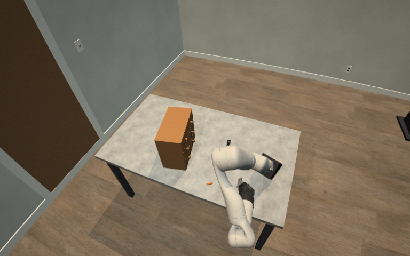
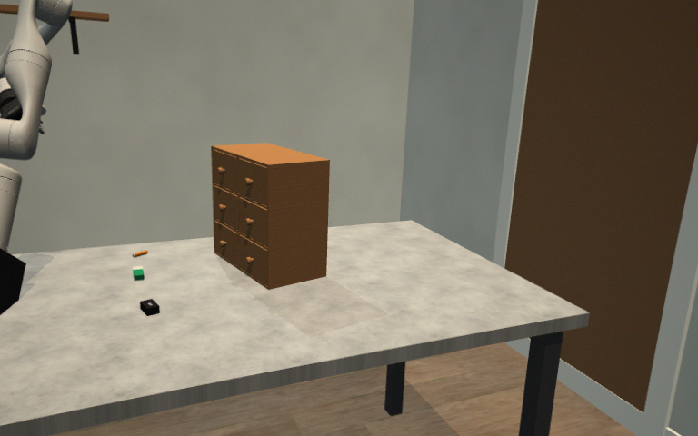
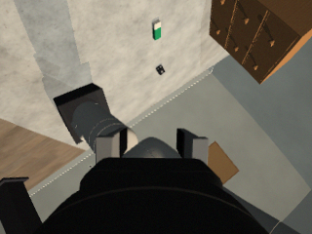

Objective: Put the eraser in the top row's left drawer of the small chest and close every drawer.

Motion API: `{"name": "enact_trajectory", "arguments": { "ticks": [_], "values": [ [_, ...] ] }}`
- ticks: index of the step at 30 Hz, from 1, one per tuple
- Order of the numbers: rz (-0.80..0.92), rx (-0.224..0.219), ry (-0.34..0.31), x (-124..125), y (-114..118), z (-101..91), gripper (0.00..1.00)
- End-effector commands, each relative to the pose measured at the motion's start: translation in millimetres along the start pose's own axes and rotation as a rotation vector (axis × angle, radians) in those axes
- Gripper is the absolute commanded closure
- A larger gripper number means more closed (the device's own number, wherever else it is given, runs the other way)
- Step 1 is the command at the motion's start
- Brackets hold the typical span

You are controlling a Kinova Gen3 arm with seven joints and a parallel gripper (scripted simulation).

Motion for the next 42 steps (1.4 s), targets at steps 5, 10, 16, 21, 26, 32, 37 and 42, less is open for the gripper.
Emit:
{"name": "enact_trajectory", "arguments": {
  "ticks": [5,10,16,21,26,32,37,42],
  "values": [
    [0.0,0.001,0.001,0,0,-0.1,0.0],
    [0.0,0.001,0.001,0,0,-0.1,0.0],
    [0.0,0.001,0.001,0,0,-0.1,0.0],
    [0.004,0.007,0.003,1,1,-0.1,0.0],
    [0.024,0.034,0.014,5,6,-0.1,0.0],
    [0.1,0.115,0.032,15,27,1.6,0.0],
    [0.16,0.18,0.046,21,45,3.9,0.0],
    [0.284,0.322,0.077,32,88,13.3,0.0]
  ]
}}
Point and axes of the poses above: the point where the finger pads meet when closed, its own z axis out along the fingers, its own y axis across the jaws, x = y × z, the point moved 6 cm from there along -z, back along the fingers, and after that the axes turned 11 degrees about z, right-handed, at the moved point
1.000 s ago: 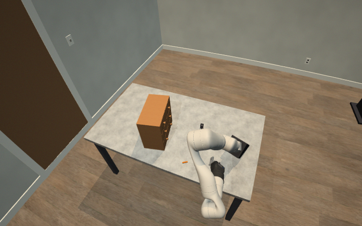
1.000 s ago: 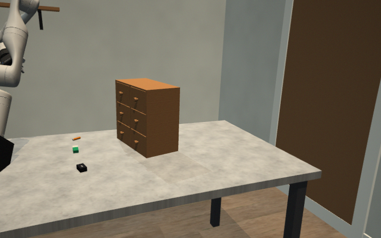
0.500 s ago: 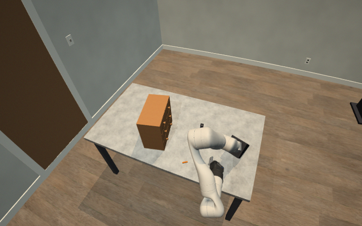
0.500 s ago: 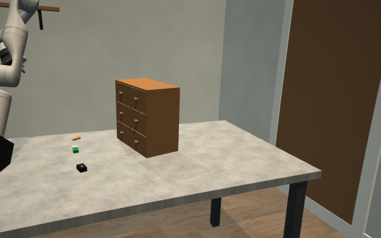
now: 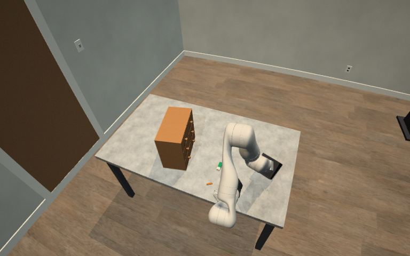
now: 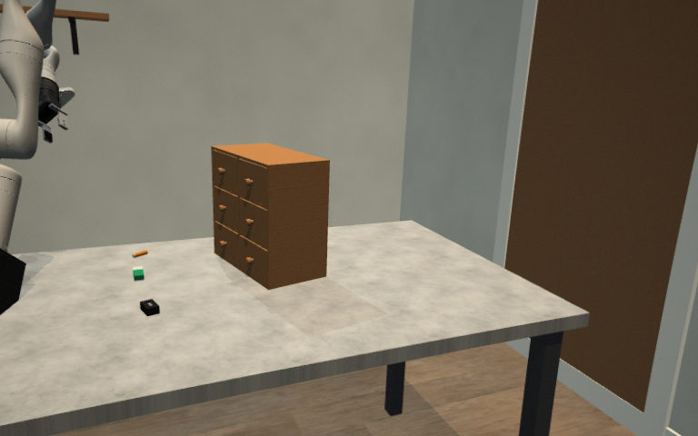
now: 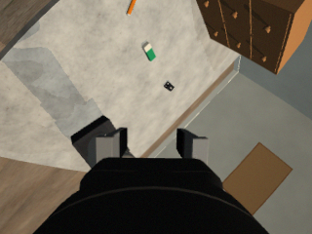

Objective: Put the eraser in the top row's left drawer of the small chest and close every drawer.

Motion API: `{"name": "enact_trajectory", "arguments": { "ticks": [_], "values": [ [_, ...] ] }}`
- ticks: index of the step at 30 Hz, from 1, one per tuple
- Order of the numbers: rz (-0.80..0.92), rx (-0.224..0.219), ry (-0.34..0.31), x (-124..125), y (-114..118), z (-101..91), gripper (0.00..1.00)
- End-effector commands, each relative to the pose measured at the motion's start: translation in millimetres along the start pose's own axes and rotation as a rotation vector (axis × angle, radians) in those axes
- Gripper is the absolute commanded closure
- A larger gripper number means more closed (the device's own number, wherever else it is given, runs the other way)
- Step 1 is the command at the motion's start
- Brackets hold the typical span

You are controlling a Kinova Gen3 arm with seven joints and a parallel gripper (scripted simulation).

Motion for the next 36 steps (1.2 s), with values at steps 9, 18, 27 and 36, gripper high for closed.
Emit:
{"name": "enact_trajectory", "arguments": {
  "ticks": [9,18,27,36],
  "values": [
    [0.229,0.272,0.063,23,84,8.9,0.0],
    [0.477,0.598,0.108,26,199,74.1,0.0],
    [0.584,0.763,0.125,17,243,128.6,0.0],
    [0.697,0.972,0.136,2,276,214.7,0.0]
  ]
}}
Point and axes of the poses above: the point where the finger pads meet when closed, its own z axis out along the fingers, its own y axis across the jaws, x = y × z, the point moved 6 cm from there along -z, back along the fingers, and after that the axes turned 11 degrees about z, right-handed, at the moved point
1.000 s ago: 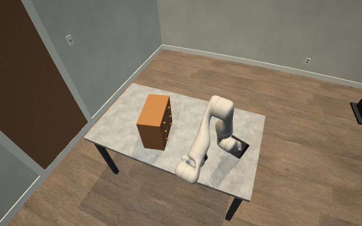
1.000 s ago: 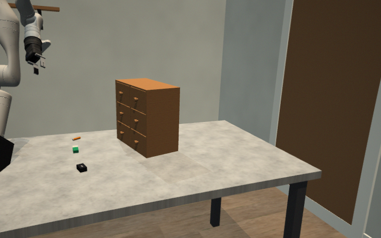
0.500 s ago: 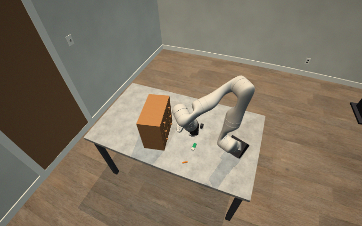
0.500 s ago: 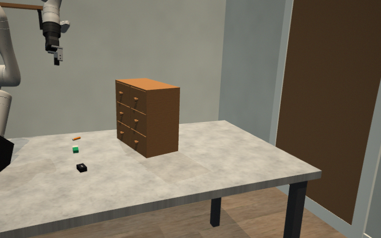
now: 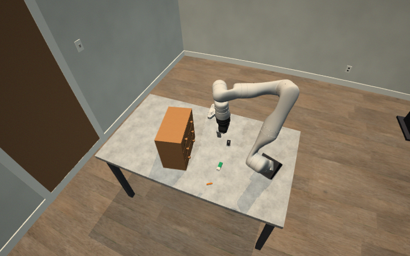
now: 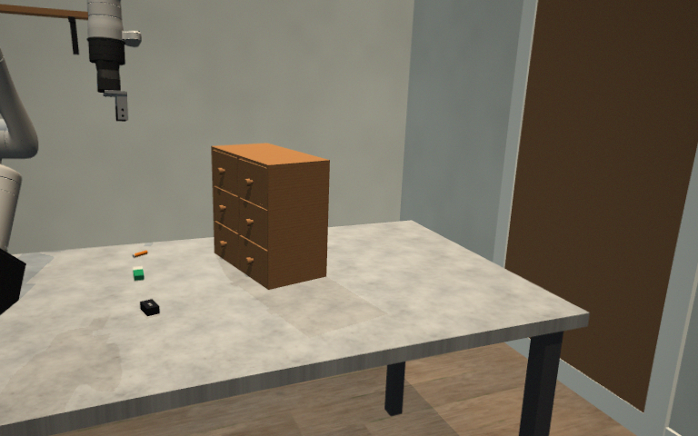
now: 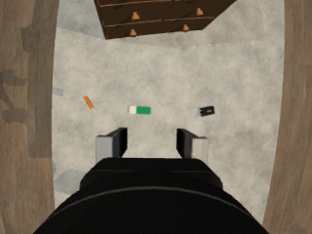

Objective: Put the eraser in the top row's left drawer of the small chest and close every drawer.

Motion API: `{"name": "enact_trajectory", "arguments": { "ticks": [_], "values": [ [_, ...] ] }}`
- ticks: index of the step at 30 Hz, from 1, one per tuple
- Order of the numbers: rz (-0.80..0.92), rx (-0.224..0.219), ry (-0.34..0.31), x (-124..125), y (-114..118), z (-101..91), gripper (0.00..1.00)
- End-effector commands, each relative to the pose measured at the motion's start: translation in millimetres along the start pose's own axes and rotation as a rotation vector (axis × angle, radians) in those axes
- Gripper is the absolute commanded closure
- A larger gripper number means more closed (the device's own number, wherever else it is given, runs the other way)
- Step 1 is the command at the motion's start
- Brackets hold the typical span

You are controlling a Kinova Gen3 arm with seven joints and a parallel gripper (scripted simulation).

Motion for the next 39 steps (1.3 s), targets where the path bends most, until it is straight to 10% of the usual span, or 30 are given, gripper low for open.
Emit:
{"name": "enact_trajectory", "arguments": {
  "ticks": [1,39],
  "values": [
    [0.014,0.093,0.011,6,25,9.6,0.0],
    [0.04,0.151,0.009,10,47,23.2,0.0]
  ]
}}
Point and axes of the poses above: the point where the finger pads meet when closed, its own z axis out along the fingers, its own y axis across the jaws, x = y × z, the point moved 6 cm from there along -z, back along the fingers, and after that the axes turned 11 degrees about z, right-handed, at the moved point
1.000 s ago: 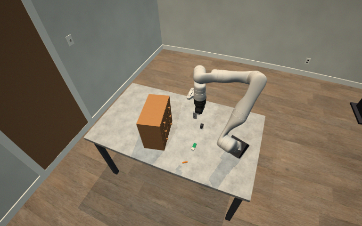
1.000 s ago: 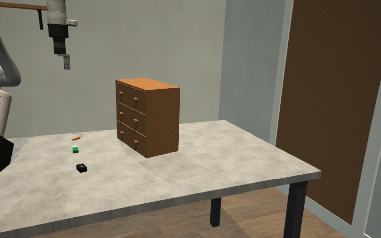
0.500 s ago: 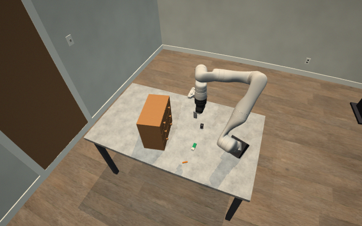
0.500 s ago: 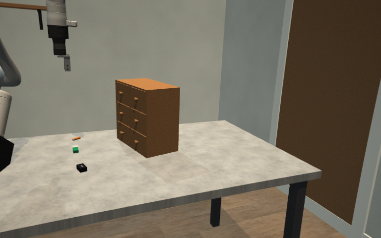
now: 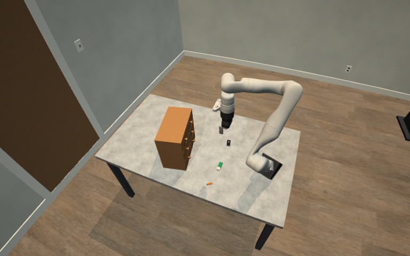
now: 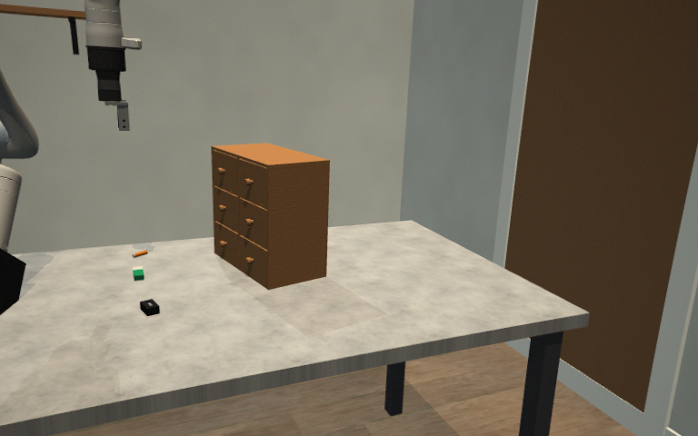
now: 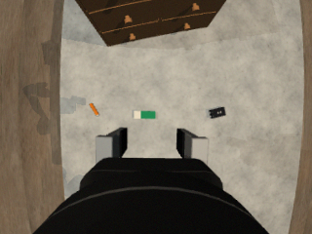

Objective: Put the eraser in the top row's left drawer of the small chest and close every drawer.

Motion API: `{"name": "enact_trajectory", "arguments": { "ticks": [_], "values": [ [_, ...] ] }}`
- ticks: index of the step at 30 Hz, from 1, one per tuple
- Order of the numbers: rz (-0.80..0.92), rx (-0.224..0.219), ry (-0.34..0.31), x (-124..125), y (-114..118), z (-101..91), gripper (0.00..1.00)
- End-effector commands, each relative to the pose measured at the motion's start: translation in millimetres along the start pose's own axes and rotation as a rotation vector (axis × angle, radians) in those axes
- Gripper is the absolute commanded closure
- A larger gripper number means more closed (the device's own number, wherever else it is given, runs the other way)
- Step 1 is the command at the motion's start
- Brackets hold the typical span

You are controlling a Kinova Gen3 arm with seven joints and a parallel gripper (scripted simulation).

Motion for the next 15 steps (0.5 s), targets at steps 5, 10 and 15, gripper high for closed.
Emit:
{"name": "enact_trajectory", "arguments": {
  "ticks": [5,10,15],
  "values": [
    [-0.003,0.001,0.007,2.2,0.1,0.3,0.0],
    [0.012,0.001,0.007,2.5,0.1,0.3,0.0],
    [0.053,0.002,0.009,3.5,-0.2,0.3,0.0]
  ]
}}
Point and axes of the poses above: the point where the finger pads meet when closed, its own z axis out along the fingers, its own y axis across the jaws, x = y × z, the point moved 6 cm from there along -z, back along the fingers, and after that the axes turned 11 degrees about z, right-handed, at the moved point
